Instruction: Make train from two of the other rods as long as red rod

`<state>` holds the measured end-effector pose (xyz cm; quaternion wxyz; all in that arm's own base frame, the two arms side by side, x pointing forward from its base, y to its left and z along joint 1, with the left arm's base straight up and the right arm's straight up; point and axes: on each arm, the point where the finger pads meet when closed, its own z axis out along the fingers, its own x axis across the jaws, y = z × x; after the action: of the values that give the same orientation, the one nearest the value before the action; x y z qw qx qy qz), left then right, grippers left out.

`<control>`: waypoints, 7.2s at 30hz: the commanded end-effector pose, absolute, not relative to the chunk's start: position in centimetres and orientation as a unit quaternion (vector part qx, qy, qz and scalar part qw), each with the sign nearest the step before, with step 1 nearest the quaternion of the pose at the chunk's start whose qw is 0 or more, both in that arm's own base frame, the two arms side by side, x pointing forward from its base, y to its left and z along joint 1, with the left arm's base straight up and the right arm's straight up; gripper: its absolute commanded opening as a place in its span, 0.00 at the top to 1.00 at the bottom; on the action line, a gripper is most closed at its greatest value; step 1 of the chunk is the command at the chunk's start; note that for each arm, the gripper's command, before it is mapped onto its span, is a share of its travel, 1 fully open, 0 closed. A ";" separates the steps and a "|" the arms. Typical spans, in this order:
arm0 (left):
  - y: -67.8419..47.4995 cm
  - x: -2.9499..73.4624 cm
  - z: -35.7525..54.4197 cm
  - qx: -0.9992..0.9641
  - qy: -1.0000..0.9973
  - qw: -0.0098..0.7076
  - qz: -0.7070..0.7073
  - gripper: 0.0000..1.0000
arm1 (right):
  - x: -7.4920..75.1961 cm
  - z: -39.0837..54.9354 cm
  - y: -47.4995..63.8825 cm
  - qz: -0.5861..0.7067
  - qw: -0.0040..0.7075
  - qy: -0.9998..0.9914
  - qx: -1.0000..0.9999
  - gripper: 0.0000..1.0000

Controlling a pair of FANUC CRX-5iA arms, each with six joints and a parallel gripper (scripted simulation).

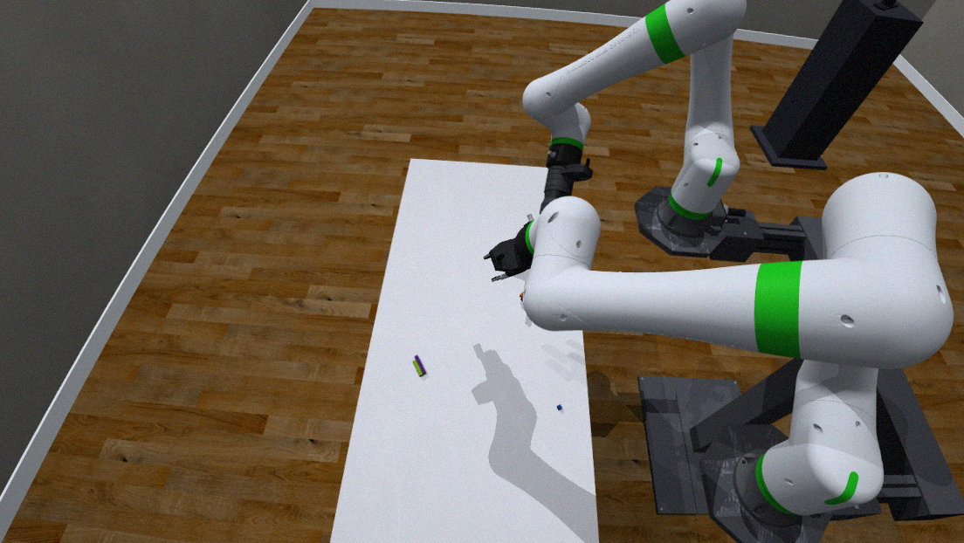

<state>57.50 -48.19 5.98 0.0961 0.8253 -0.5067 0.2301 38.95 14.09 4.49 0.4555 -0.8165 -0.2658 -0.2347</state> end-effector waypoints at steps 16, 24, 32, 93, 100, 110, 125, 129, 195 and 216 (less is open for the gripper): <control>-48.2 57.6 6.1 0.825 -0.506 0.096 0.231 0.00 | 39.0 4.5 14.1 -0.235 0.455 -0.266 -0.816 0.00; -47.6 58.0 6.2 0.830 -0.499 0.096 0.230 0.00 | 42.5 4.1 15.8 -0.261 0.451 -0.202 -0.829 0.00; -42.7 60.9 7.0 0.864 -0.440 0.098 0.224 0.00 | 49.1 3.1 17.7 -0.300 0.438 -0.057 -0.846 0.00; 24.5 58.1 16.5 0.871 0.470 0.072 0.121 0.00 | 51.2 -16.1 8.9 -0.134 0.156 0.791 -0.576 0.00; 31.0 53.0 17.9 0.811 0.572 0.065 0.108 0.00 | 47.9 -17.7 9.3 -0.096 0.112 0.840 -0.523 0.00; 38.4 44.7 19.7 0.705 0.701 0.055 0.089 0.00 | 42.6 -19.4 10.6 -0.036 0.043 0.898 -0.437 0.00; 46.2 29.9 22.8 0.496 0.865 0.037 0.058 0.00 | 39.3 -19.9 11.9 0.000 0.001 0.923 -0.385 0.00; 47.5 25.5 23.7 0.430 0.901 0.031 0.049 0.00 | 39.3 -19.9 11.9 0.000 0.001 0.923 -0.385 0.00; 47.5 1.0 29.0 0.011 1.000 0.000 0.000 0.00 | 39.3 -19.9 11.9 0.000 0.001 0.923 -0.385 0.00; 47.5 1.0 29.0 0.011 1.000 0.000 0.000 0.00 | 39.9 -19.9 12.0 0.000 0.001 0.872 -0.490 0.00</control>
<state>1.03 47.46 28.87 0.0001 -0.0110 -0.9999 0.0011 39.49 11.91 -19.96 -0.0009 -0.4260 0.9047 -0.0026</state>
